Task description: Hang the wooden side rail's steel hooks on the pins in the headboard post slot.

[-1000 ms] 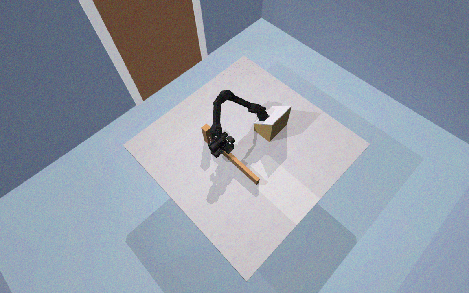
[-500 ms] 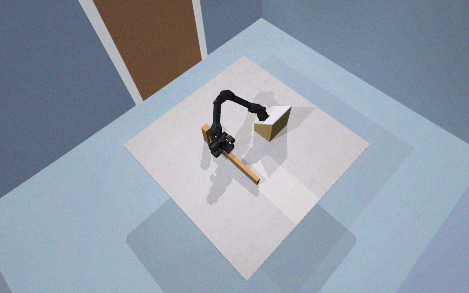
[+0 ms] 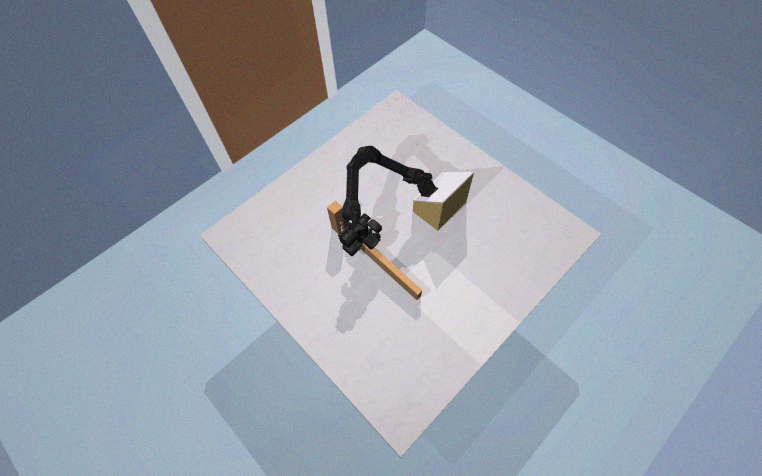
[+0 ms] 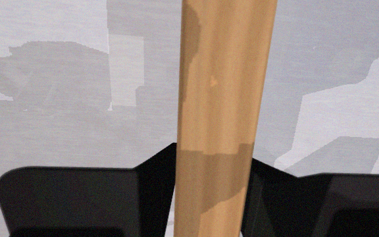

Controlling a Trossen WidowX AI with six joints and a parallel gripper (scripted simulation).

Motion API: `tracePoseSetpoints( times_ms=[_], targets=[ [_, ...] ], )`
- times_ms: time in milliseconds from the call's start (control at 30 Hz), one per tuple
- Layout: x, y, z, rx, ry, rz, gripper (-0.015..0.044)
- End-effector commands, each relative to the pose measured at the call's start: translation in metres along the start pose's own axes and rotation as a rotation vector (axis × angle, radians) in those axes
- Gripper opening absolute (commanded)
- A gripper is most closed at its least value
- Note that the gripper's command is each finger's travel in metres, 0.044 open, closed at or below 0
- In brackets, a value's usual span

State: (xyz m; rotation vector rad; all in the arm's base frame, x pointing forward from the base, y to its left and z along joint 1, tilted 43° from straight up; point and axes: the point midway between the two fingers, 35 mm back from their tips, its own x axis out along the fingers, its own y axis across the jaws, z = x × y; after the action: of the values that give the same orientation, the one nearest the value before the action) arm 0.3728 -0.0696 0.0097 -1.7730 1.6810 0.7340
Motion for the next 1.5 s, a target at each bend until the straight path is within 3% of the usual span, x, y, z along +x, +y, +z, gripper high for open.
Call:
tracePoseSetpoints(
  times_ms=[0, 1467],
  targets=[
    [-0.0062, -0.0035, 0.0016, -0.002, -0.006, -0.014, 0.0000],
    [-0.0072, -0.0069, -0.0020, -0.001, -0.006, -0.014, 0.0000]
  ],
)
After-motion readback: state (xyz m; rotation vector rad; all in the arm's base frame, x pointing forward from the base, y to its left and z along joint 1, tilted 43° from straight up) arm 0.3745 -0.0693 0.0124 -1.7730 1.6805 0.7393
